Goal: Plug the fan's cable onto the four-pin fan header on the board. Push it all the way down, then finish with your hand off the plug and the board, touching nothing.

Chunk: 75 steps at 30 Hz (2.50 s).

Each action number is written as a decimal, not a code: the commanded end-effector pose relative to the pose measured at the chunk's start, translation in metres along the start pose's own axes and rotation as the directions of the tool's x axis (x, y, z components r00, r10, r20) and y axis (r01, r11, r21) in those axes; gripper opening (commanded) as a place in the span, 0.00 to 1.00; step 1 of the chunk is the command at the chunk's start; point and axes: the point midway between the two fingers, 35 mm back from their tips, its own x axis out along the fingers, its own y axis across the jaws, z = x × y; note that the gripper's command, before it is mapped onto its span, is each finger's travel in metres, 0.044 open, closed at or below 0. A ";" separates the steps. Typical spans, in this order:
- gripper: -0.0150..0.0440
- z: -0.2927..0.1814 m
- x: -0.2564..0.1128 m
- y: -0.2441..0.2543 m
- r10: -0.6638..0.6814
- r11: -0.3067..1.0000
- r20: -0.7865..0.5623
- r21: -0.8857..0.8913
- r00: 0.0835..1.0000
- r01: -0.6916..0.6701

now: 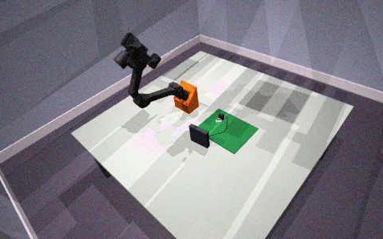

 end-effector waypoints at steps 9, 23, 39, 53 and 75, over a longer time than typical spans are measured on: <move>1.00 -0.109 0.029 -0.038 0.012 0.877 -0.101 -0.478 0.995 -0.059; 1.00 -0.230 0.067 -0.231 -0.436 0.386 -0.226 -0.921 0.871 -0.046; 1.00 -0.186 0.026 -0.460 -0.924 -0.132 0.095 -0.988 0.370 -0.078; 1.00 -0.094 -0.061 -0.532 -0.837 -0.448 0.502 -0.857 -0.219 -0.253; 1.00 -0.042 -0.083 -0.617 -0.835 -0.452 0.505 -0.856 -0.217 -0.253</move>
